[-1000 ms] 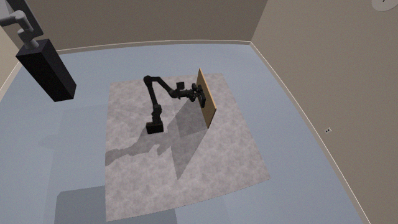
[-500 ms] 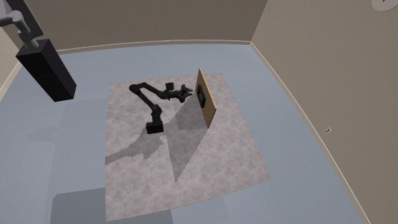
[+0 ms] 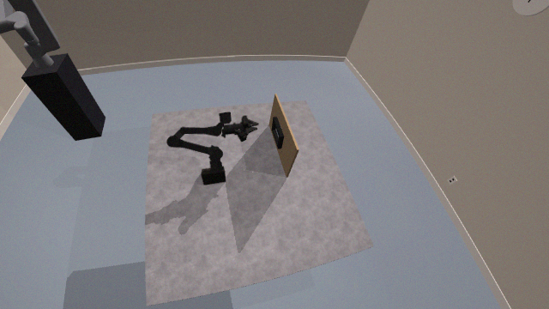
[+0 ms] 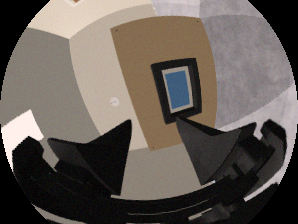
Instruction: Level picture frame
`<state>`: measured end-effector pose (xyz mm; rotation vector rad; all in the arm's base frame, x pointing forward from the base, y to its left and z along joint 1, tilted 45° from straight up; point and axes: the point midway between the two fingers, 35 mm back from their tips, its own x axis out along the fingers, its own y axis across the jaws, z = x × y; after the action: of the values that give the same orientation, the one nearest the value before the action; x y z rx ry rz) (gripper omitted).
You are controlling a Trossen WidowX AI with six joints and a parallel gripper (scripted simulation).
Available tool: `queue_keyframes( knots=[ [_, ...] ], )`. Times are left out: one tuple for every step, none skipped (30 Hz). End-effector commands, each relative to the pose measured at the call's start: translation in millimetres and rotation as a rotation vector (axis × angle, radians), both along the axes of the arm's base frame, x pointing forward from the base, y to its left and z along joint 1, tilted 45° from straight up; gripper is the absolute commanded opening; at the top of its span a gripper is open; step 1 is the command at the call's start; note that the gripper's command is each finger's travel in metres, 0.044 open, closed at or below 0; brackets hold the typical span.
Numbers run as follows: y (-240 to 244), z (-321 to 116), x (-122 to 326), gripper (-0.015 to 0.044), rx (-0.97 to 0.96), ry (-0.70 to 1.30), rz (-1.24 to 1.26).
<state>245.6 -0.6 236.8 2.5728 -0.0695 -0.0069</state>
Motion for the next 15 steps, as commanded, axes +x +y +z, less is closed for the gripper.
queue_keyframes(
  knots=[
    [-7,-3,-25,0.0260,0.033,0.001,0.000],
    [-8,-4,-32,0.0260,0.041,0.001,0.000],
    [-9,-6,-38,0.0260,0.048,0.001,0.000],
    [-10,-7,-43,0.0260,0.055,0.001,0.000],
    [-10,-8,-46,0.0260,0.059,0.001,0.000],
    [-10,-9,-47,0.0260,0.060,0.002,0.000],
    [-10,-9,-47,0.0260,0.060,0.002,0.000],
    [-10,-9,-47,0.0260,0.060,0.002,0.000],
    [-10,-5,-41,0.0260,0.049,-0.004,-0.003],
    [-10,-7,-43,0.0260,0.054,-0.002,-0.002],
    [-10,-8,-46,0.0260,0.058,0.001,-0.001],
    [-10,-9,-47,0.0260,0.060,0.002,0.000],
    [-10,-9,-47,0.0260,0.060,0.002,0.000],
    [-10,-9,-47,0.0260,0.060,0.002,0.000],
    [-10,-9,-47,0.0260,0.060,0.002,0.000]
  ],
)
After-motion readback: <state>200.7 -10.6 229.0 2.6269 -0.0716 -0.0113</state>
